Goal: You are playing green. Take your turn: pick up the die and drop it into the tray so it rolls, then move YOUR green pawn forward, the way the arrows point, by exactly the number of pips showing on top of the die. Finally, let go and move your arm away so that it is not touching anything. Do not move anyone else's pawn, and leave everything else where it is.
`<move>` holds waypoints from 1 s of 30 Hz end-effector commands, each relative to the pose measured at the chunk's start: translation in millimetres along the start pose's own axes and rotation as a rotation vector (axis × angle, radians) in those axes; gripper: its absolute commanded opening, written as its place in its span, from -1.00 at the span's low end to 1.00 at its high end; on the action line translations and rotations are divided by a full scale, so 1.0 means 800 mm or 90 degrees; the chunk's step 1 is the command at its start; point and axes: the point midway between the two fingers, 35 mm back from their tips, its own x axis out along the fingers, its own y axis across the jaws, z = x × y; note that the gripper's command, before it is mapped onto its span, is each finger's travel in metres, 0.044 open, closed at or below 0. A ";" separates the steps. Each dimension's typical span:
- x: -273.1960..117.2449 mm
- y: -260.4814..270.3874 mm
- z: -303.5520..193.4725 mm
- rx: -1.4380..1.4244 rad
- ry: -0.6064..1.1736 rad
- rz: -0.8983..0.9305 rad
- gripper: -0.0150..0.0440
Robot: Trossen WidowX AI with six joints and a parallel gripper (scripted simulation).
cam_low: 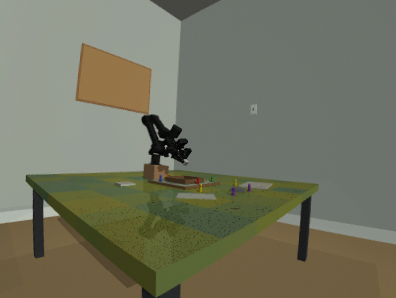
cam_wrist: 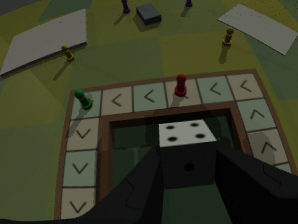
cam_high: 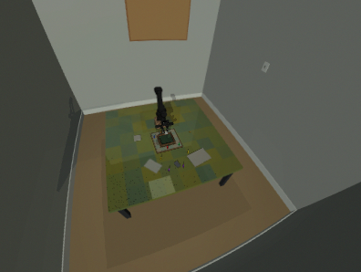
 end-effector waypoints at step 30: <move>0.017 0.000 0.021 0.001 0.494 0.001 1.00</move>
